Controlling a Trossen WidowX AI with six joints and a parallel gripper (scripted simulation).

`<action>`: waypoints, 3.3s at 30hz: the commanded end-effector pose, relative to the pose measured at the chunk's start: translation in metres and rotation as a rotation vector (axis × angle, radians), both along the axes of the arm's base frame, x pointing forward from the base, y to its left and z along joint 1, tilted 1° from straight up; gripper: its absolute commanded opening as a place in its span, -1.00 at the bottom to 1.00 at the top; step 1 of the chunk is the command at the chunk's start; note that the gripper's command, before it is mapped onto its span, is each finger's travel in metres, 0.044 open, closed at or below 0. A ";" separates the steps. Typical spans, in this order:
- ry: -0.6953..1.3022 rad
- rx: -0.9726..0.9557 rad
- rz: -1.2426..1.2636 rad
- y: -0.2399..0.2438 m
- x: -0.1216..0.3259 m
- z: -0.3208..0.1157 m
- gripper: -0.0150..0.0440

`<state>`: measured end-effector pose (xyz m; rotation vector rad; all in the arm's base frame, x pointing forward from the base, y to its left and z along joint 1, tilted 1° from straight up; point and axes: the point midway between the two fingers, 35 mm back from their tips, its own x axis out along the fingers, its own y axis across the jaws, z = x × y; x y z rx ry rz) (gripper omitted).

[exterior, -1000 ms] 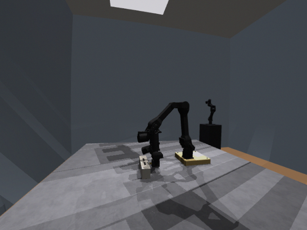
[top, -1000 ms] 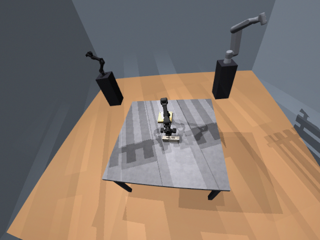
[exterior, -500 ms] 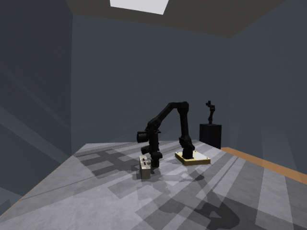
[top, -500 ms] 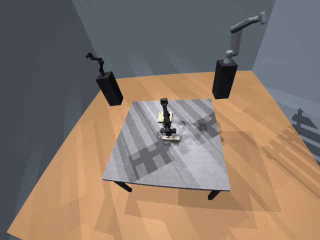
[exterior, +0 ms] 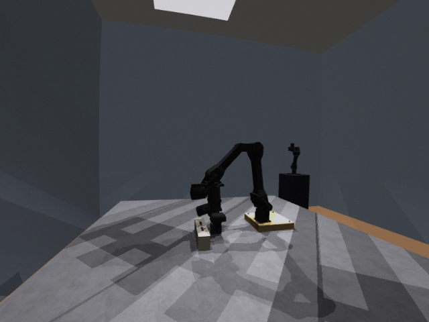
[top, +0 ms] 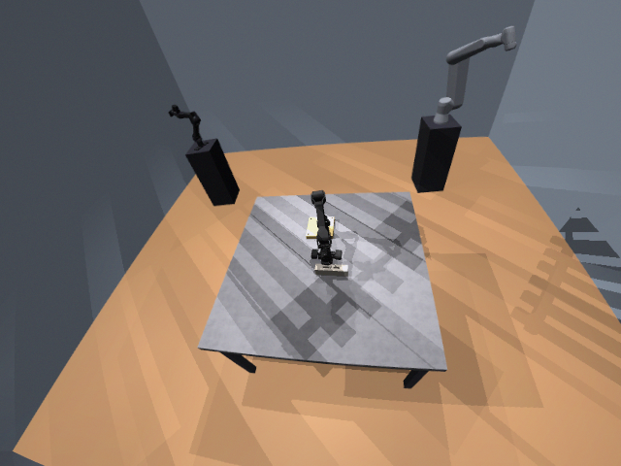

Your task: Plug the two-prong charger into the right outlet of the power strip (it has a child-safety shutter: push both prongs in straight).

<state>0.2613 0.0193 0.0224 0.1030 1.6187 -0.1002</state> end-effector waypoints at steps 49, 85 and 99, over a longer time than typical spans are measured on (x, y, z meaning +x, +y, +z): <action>0.000 -0.004 0.004 -0.003 0.015 0.000 -0.49; -0.001 -0.004 0.004 -0.004 0.028 0.001 -0.49; -0.002 -0.004 0.004 -0.005 0.033 0.001 -0.49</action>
